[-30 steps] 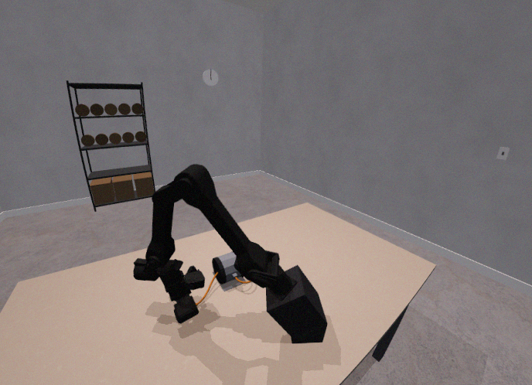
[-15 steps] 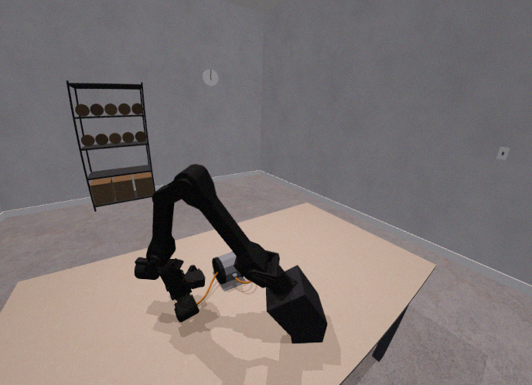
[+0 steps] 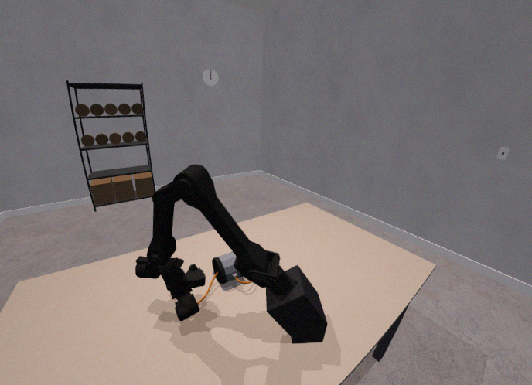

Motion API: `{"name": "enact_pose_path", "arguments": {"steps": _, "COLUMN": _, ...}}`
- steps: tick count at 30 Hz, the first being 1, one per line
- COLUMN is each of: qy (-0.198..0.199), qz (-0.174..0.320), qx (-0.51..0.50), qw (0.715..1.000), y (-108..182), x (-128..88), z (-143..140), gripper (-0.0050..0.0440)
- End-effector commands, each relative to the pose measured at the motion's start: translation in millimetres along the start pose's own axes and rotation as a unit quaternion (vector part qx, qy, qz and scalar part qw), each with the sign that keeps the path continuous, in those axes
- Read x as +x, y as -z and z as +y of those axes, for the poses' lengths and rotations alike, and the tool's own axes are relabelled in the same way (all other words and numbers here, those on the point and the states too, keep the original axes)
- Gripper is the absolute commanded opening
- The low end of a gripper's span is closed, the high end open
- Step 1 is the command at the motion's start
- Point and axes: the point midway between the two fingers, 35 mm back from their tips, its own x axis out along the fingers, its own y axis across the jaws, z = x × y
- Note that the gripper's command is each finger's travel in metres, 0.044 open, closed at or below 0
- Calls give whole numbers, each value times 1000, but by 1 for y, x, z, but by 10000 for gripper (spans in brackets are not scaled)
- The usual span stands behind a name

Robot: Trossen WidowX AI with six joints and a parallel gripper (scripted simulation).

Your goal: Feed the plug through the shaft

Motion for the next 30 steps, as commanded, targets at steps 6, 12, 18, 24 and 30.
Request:
{"name": "enact_pose_path", "arguments": {"steps": 6, "qy": 0, "qz": 0, "qx": 0, "qw": 1000, "y": 0, "x": 0, "z": 0, "gripper": 0}}
{"name": "enact_pose_path", "arguments": {"steps": 12, "qy": -1, "qz": 1, "qx": -1, "qw": 1000, "y": -1, "x": -1, "z": 0, "gripper": 0}}
{"name": "enact_pose_path", "arguments": {"steps": 18, "qy": -1, "qz": 1, "qx": -1, "qw": 1000, "y": -1, "x": -1, "z": 0, "gripper": 0}}
{"name": "enact_pose_path", "arguments": {"steps": 24, "qy": -1, "qz": 1, "qx": -1, "qw": 1000, "y": -1, "x": 1, "z": 0, "gripper": 0}}
{"name": "enact_pose_path", "arguments": {"steps": 30, "qy": -1, "qz": 2, "qx": 0, "qw": 1000, "y": 0, "x": 1, "z": 1, "gripper": 0}}
